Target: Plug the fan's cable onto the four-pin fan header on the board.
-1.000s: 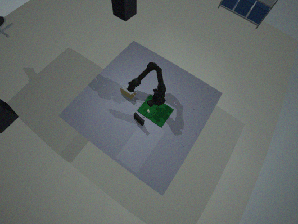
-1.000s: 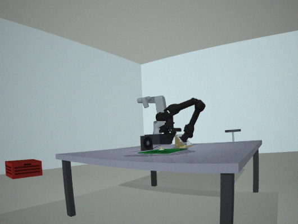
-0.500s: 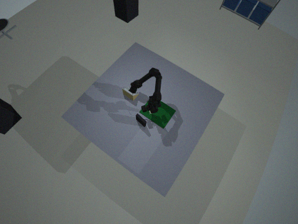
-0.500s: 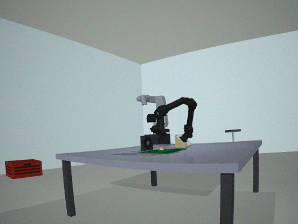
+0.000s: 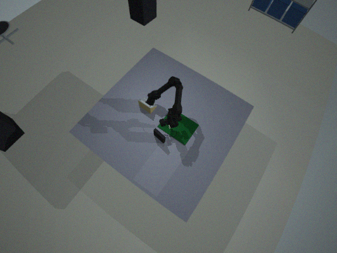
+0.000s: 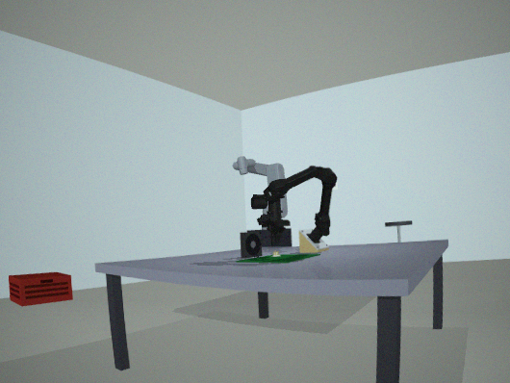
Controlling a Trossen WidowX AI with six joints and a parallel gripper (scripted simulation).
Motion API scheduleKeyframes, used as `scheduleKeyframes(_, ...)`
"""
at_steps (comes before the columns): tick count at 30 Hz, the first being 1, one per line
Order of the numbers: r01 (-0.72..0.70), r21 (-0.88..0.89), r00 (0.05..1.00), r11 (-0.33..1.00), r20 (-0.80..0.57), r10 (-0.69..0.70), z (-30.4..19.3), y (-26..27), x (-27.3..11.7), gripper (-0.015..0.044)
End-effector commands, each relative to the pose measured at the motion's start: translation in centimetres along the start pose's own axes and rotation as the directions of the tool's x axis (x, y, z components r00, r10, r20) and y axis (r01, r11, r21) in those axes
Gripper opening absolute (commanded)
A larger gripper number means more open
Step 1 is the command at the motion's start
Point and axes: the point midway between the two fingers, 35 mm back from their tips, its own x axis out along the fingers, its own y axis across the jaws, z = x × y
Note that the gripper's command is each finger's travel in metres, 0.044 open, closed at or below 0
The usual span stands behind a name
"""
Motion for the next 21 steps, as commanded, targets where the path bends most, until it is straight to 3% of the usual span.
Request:
scheduleKeyframes(1,0.006,-0.004,1.0,1.0,0.001,-0.006,-0.1,0.0,-0.1,0.0)
scheduleKeyframes(12,0.006,-0.015,1.0,1.0,0.001,-0.006,-0.3,0.1,-0.1,0.0)
scheduleKeyframes(21,0.005,-0.016,1.0,1.0,0.001,-0.005,-0.4,0.2,2.1,0.0)
